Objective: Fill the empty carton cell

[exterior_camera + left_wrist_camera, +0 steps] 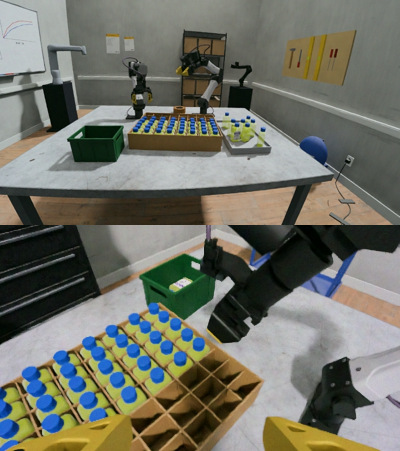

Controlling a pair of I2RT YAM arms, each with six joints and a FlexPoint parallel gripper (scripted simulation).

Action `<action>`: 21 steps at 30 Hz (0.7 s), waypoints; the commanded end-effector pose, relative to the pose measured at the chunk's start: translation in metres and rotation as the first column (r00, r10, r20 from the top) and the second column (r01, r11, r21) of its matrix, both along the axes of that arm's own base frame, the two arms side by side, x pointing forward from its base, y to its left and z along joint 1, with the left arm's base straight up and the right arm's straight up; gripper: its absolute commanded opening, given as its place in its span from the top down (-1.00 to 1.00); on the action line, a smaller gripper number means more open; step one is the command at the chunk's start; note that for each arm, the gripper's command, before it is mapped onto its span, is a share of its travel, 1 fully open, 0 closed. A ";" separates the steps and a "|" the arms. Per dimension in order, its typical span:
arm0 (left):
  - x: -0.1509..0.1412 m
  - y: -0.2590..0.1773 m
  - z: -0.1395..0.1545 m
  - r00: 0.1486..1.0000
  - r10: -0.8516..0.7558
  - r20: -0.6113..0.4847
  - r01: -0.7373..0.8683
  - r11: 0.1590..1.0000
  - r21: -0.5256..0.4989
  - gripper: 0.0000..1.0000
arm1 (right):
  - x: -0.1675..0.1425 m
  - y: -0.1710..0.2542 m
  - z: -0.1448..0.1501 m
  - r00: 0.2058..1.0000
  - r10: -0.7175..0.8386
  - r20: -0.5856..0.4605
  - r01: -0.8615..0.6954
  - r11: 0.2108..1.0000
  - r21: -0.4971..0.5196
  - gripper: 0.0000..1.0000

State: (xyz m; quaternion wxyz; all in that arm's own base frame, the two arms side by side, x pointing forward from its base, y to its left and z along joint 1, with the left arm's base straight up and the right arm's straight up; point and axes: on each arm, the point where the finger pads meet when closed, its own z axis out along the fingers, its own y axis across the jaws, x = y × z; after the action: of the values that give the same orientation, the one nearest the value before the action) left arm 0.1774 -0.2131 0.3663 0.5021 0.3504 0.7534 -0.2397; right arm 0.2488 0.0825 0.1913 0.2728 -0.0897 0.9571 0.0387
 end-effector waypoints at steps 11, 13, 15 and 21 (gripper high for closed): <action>0.000 0.000 0.013 1.000 0.006 0.029 -0.005 0.999 -0.037 -0.25 | 0.010 -0.001 0.014 0.990 0.118 -0.071 -0.119 0.993 -0.003 -0.52; 0.000 0.000 0.013 1.000 0.006 0.029 -0.005 0.999 -0.037 -0.25 | 0.009 -0.002 0.015 0.991 0.118 -0.066 -0.118 0.993 -0.002 -0.52; 0.000 0.000 0.013 1.000 0.006 0.029 -0.005 0.999 -0.037 -0.25 | 0.009 -0.001 0.015 0.991 0.118 -0.066 -0.119 0.993 -0.002 -0.52; 0.000 0.000 0.013 1.000 0.006 0.029 -0.005 0.999 -0.037 -0.25 | 0.009 -0.001 0.015 0.991 0.118 -0.066 -0.119 0.993 -0.002 -0.52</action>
State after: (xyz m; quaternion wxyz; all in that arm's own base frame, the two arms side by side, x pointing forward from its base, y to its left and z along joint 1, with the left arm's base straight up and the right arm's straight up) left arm 0.1775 -0.2131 0.3666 0.5027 0.3502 0.7531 -0.2399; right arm 0.2522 0.0799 0.1914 0.2180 -0.1434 0.9641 0.0502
